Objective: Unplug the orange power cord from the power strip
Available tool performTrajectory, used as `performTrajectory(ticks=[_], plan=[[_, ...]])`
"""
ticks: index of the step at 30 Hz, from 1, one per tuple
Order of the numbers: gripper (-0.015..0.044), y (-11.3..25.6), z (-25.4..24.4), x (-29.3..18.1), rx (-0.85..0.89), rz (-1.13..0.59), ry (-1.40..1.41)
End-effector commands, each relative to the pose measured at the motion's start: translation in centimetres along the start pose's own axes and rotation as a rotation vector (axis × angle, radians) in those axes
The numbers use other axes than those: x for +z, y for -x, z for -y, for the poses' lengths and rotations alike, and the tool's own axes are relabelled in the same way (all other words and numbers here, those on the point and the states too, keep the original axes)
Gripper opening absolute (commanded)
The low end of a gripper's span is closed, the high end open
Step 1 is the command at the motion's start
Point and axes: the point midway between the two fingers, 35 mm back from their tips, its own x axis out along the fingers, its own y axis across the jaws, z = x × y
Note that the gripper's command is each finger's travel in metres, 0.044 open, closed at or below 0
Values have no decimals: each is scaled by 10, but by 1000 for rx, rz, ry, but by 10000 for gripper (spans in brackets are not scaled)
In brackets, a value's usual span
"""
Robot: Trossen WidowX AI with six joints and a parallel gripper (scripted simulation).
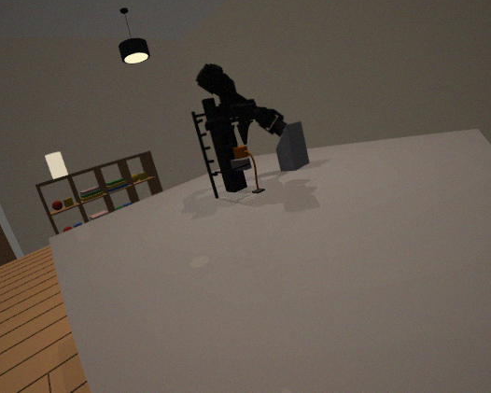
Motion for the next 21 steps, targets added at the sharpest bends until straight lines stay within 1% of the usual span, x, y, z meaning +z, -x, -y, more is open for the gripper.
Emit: performTrajectory(ticks=[1,9,13,21], plan=[[160,-3,0,-1,-1,-3,6],[160,-12,0,-1,-1,-4,6],[55,-9,0,-1,2,-2,1],[2,-9,0,-1,2,-2,1]])
